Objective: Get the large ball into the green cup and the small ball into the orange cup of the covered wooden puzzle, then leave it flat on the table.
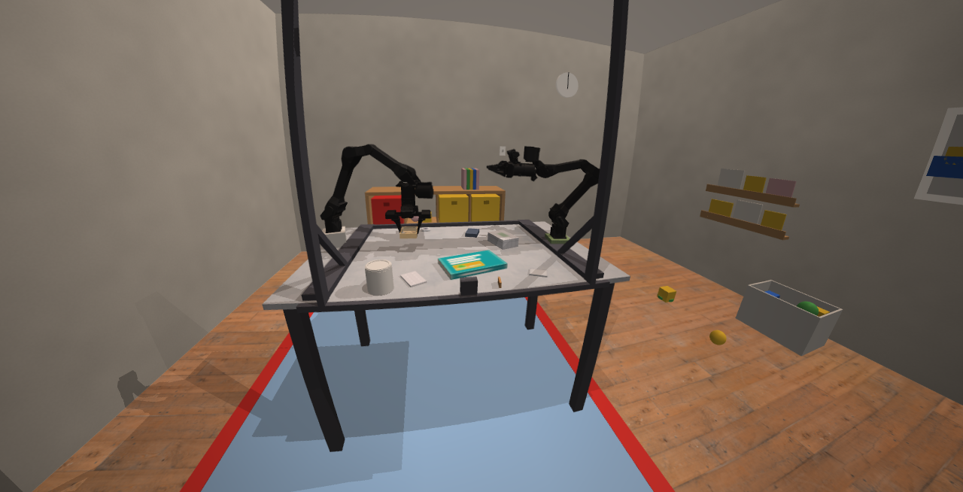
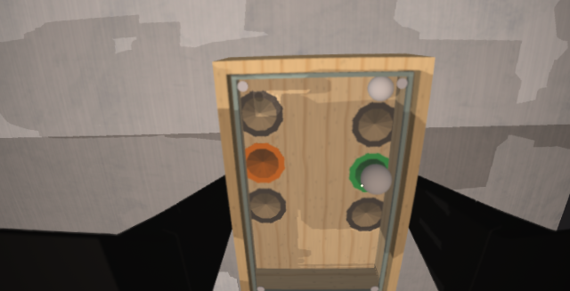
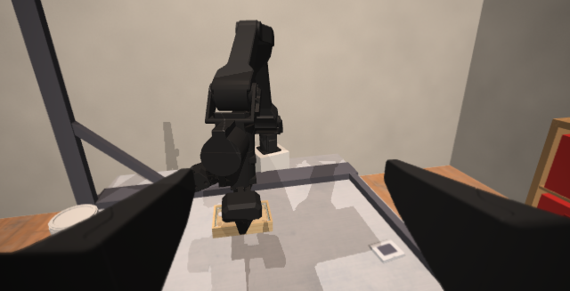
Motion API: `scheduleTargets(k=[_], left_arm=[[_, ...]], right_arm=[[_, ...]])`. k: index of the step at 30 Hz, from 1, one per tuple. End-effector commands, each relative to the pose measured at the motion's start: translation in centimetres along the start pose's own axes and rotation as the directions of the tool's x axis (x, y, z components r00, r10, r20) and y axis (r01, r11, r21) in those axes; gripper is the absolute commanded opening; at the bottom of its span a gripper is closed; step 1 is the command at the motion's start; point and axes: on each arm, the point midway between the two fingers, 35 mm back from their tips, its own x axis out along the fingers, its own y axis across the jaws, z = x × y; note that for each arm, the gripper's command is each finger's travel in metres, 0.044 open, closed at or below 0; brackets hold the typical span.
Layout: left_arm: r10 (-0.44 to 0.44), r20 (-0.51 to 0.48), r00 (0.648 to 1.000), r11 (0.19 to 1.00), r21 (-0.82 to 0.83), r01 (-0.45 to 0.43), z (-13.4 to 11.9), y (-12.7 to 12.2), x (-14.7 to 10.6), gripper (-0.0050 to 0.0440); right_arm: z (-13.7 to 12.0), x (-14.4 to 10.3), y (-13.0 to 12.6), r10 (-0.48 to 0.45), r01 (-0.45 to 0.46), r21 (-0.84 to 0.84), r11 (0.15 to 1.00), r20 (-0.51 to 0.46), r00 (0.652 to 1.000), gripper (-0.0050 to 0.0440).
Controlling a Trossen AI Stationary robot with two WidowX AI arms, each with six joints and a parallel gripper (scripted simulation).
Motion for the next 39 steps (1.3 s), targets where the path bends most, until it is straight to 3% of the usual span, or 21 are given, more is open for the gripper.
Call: scheduleTargets(k=[1,9,17,39], left_arm=[[0.054,0.013,0.998,0.999,0.006,-0.054,0.3,0.0,-1.3,-0.0050],[0.083,-0.027,0.996,0.997,0.007,-0.082,0.6,0.4,-1.6,-0.0050],[0.055,-0.057,0.997,0.998,0.007,-0.055,0.6,0.3,-0.8,-0.0050],[0.065,-0.023,0.998,0.998,0.006,-0.065,0.4,0.0,-1.3,-0.0050]], right_arm=[[0.8,-0.1,0.0,0.000,0.000,0.000,1.000,0.019,1.000,0.0400],[0.8,-0.1,0.0,0.000,0.000,0.000,1.000,0.019,1.000,0.0400],[0.8,-0.1,0.0,0.000,0.000,0.000,1.000,0.019,1.000,0.0400],[0.8,-0.1,0.0,0.000,0.000,0.000,1.000,0.019,1.000,0.0400]])
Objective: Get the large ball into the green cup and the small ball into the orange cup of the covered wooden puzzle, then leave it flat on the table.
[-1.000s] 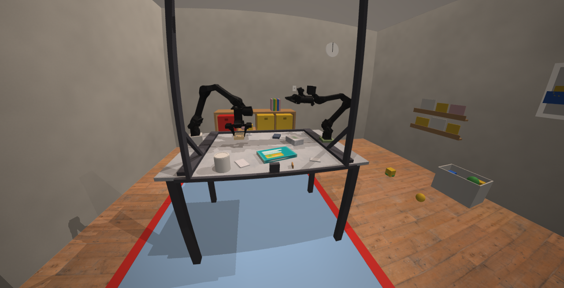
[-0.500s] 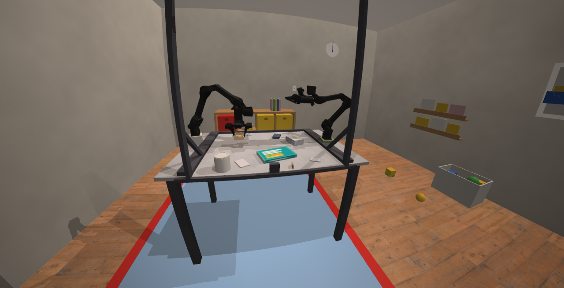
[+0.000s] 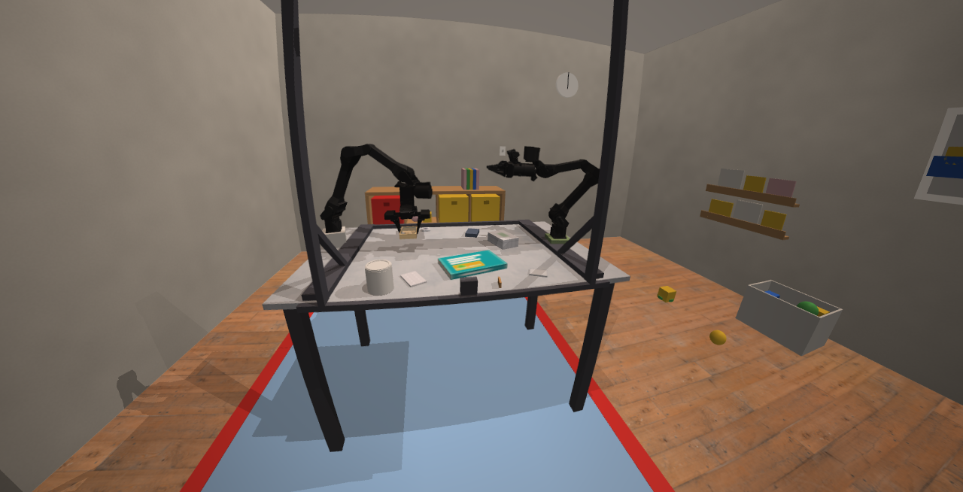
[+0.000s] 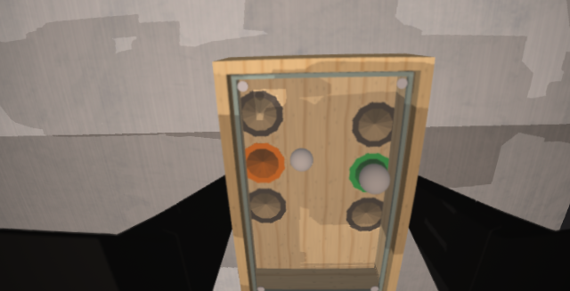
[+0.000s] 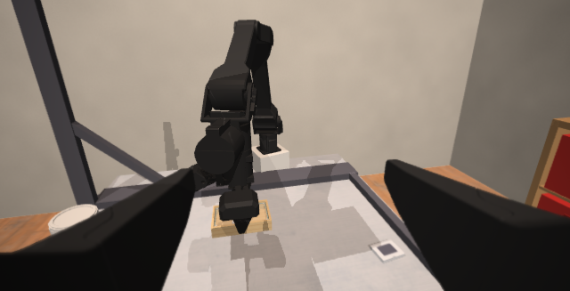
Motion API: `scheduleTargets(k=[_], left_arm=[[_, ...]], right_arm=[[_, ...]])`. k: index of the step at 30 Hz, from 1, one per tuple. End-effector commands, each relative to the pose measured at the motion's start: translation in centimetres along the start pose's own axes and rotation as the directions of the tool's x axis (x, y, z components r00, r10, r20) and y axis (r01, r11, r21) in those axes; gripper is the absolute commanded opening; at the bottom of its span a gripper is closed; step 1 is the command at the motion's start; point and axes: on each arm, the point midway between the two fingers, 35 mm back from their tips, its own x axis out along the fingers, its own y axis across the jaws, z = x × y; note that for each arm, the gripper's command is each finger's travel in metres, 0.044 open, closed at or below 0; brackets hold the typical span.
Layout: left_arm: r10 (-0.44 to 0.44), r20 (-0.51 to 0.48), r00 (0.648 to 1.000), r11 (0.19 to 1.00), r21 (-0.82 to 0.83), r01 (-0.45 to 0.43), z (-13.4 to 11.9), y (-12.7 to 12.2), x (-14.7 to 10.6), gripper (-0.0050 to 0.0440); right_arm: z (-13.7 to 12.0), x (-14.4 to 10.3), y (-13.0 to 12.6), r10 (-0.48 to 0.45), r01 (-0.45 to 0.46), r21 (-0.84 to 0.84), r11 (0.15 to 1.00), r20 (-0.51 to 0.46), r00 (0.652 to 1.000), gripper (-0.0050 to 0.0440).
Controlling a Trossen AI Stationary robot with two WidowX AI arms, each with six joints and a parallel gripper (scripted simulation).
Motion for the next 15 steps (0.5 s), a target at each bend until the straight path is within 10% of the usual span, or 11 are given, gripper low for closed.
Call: scheduleTargets(k=[1,15], left_arm=[[0.049,0.002,0.999,0.999,0.001,-0.049,0.17,0.23,-1.31,-0.0050],[0.042,-0.004,0.999,0.999,0.002,-0.042,0.26,0.24,-1.30,-0.0050]], right_arm=[[0.79,-0.11,0.00,0.000,0.000,0.000,1.000,0.019,1.000,0.0400],[0.79,-0.11,0.00,0.000,0.000,0.000,1.000,0.019,1.000,0.0400]])
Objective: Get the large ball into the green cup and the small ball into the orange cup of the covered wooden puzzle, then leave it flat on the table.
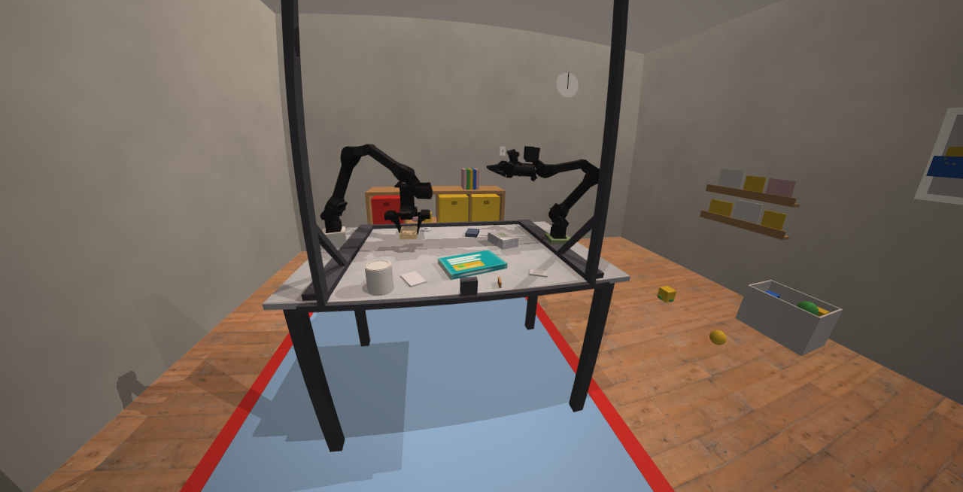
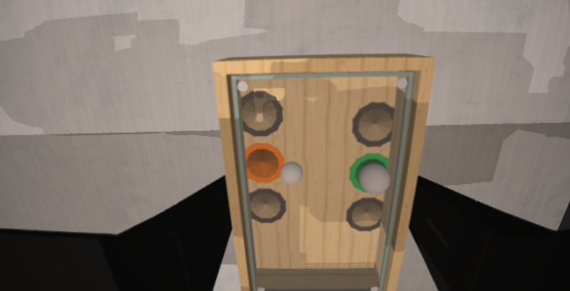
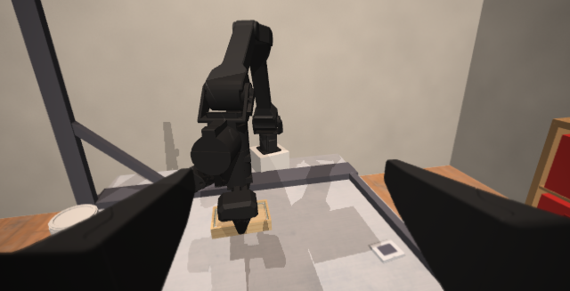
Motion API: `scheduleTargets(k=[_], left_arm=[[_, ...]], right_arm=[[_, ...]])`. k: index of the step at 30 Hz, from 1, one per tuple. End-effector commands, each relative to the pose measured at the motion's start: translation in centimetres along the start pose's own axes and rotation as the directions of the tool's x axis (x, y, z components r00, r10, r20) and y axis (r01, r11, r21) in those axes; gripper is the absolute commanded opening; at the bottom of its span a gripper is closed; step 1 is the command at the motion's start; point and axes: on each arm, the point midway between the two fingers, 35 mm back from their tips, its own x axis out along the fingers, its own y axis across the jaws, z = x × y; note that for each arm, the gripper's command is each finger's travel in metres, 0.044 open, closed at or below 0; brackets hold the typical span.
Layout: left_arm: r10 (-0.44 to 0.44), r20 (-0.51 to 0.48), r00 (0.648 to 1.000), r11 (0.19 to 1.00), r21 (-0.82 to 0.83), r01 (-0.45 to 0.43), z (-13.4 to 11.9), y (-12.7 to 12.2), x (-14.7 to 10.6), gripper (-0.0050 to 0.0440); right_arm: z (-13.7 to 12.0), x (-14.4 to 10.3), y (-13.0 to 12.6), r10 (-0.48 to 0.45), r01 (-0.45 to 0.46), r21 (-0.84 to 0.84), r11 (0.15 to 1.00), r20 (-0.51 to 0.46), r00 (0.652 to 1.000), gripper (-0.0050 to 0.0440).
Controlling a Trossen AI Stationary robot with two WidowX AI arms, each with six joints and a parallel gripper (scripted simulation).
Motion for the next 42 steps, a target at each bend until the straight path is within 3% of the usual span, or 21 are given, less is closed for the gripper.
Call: scheduleTargets(k=[1,13,18,22,24,25,42], left_arm=[[0.045,0.020,0.999,0.999,-0.001,-0.045,0.0,0.2,-1.3,-0.0050],[0.032,0.042,0.999,0.999,-0.001,-0.032,-0.1,0.3,-1.3,-0.0050],[0.076,0.014,0.997,0.997,-0.001,-0.076,0.1,0.0,-1.3,-0.0050],[0.017,0.035,0.999,1.000,-0.001,-0.017,0.0,0.5,-0.8,-0.0050],[0.058,0.015,0.998,0.998,-0.001,-0.058,0.2,0.6,-1.4,-0.0050],[0.023,0.020,1.000,1.000,-0.001,-0.023,0.0,0.5,-0.8,-0.0050],[0.034,0.025,0.999,0.999,-0.001,-0.034,0.1,0.6,-1.2,-0.0050]], right_arm=[[0.8,-0.1,0.0,0.000,0.000,0.000,1.000,0.019,1.000,0.0400],[0.8,-0.1,0.0,0.000,0.000,0.000,1.000,0.019,1.000,0.0400],[0.8,-0.1,0.0,0.000,0.000,0.000,1.000,0.019,1.000,0.0400],[0.8,-0.1,0.0,0.000,0.000,0.000,1.000,0.019,1.000,0.0400],[0.8,-0.1,0.0,0.000,0.000,0.000,1.000,0.019,1.000,0.0400],[0.8,-0.1,0.0,0.000,0.000,0.000,1.000,0.019,1.000,0.0400],[0.8,-0.1,0.0,0.000,0.000,0.000,1.000,0.019,1.000,0.0400]])
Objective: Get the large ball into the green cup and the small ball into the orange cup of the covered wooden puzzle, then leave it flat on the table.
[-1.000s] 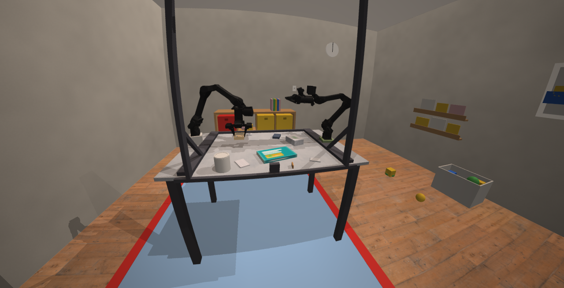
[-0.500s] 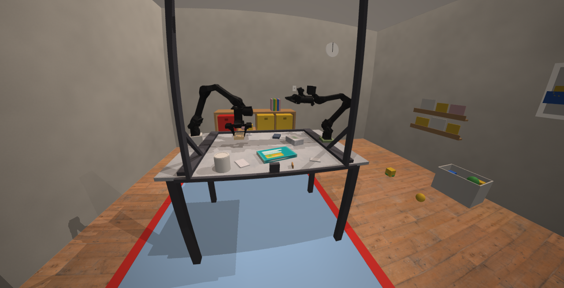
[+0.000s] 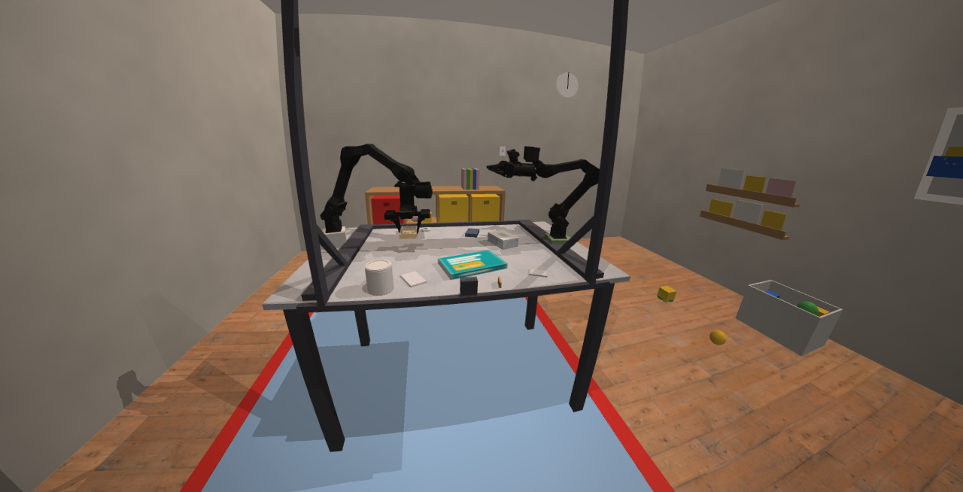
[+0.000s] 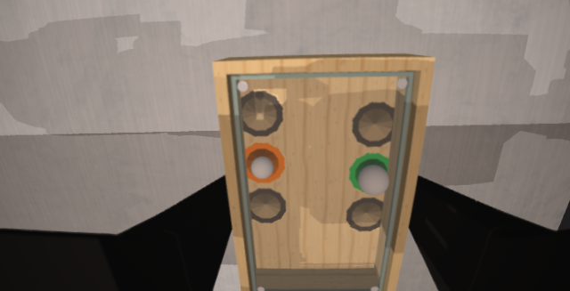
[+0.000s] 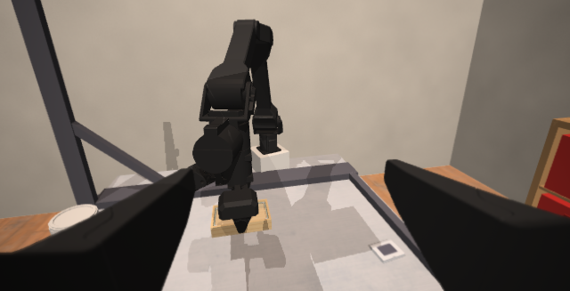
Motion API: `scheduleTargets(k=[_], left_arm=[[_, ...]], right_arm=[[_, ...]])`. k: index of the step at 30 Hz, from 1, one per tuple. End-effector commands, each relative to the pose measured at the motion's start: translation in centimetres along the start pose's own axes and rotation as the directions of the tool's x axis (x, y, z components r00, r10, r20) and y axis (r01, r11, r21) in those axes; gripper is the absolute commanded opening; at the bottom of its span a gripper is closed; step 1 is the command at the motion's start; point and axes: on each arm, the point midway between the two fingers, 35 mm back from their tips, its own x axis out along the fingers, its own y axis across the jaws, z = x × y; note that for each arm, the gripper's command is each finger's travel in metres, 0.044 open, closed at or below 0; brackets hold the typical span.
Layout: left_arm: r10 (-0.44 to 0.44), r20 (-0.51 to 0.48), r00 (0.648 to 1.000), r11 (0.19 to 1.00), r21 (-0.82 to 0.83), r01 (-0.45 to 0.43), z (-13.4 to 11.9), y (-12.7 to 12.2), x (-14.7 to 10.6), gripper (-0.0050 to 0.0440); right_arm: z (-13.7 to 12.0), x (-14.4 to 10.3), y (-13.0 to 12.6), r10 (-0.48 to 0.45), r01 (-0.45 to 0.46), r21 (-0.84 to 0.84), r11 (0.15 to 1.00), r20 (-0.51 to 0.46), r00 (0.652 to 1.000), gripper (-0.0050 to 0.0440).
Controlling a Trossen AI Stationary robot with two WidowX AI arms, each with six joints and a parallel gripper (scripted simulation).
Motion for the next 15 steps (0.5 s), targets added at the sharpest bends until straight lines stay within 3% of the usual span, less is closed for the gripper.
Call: scheduleTargets(k=[1,15], left_arm=[[0.030,0.012,0.999,1.000,0.000,-0.030,0.15,0.62,-0.99,-0.0050],[0.022,0.011,1.000,1.000,0.000,-0.022,0.13,0.59,-0.75,-0.0050]], right_arm=[[0.79,-0.11,0.00,0.000,0.000,0.000,1.000,0.019,1.000,0.0400],[0.79,-0.11,0.00,0.000,0.000,0.000,1.000,0.019,1.000,0.0400]])
